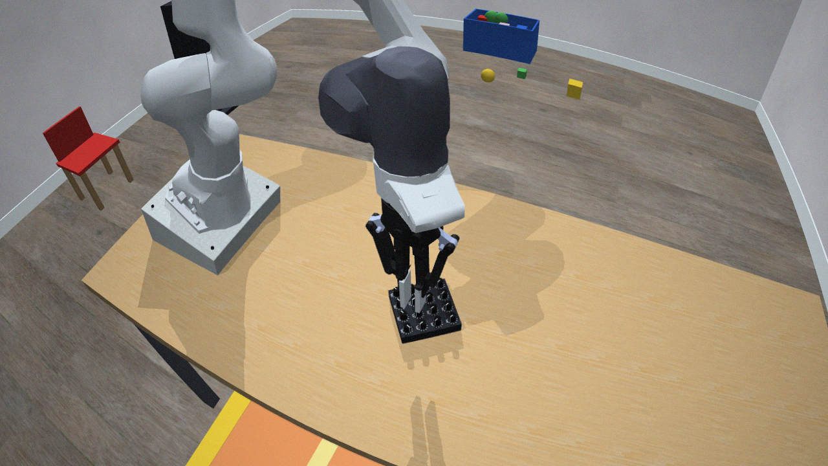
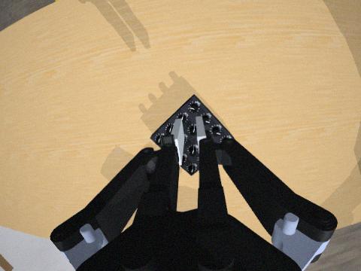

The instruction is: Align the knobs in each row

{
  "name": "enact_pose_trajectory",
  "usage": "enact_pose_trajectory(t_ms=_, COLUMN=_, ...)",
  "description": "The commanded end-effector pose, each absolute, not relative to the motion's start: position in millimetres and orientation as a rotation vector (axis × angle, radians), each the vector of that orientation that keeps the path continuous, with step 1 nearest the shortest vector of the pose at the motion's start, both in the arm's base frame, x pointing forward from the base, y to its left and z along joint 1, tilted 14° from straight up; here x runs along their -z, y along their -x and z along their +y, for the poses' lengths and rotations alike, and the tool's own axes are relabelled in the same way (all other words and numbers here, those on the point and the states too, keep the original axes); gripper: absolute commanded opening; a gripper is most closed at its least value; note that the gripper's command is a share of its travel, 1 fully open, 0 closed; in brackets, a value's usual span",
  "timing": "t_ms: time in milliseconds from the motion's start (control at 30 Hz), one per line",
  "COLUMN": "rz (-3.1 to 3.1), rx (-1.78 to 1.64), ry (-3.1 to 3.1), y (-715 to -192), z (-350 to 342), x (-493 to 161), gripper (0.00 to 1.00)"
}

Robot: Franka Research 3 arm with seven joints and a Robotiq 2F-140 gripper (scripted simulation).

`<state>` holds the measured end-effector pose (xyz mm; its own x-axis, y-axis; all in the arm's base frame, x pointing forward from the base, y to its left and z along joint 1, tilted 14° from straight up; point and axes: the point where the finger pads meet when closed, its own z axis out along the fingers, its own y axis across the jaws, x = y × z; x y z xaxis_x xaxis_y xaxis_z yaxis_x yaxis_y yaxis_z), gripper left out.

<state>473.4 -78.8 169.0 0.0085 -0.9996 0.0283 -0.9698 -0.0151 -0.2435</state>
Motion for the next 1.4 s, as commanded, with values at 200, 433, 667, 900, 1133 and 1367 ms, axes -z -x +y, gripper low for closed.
enact_pose_trajectory(t_ms=200, rz=1.818, rx=0.314, ry=2.363, y=-471.6, z=-83.1, x=-168.1, gripper=0.12)
enact_pose_trajectory(t_ms=433, rz=1.698, rx=0.324, ry=2.462, y=-470.0, z=-85.6, x=-167.8, gripper=0.12)
enact_pose_trajectory(t_ms=667, rz=1.578, rx=0.332, ry=2.551, y=-468.5, z=-87.9, x=-167.4, gripper=0.12)
enact_pose_trajectory(t_ms=900, rz=1.448, rx=0.339, ry=2.638, y=-466.8, z=-90.2, x=-166.9, gripper=0.12)
enact_pose_trajectory(t_ms=1133, rz=1.401, rx=0.341, ry=2.667, y=-466.2, z=-91.0, x=-166.8, gripper=0.12)
enact_pose_trajectory(t_ms=1367, rz=1.401, rx=0.341, ry=2.667, y=-466.2, z=-91.0, x=-166.8, gripper=0.12)
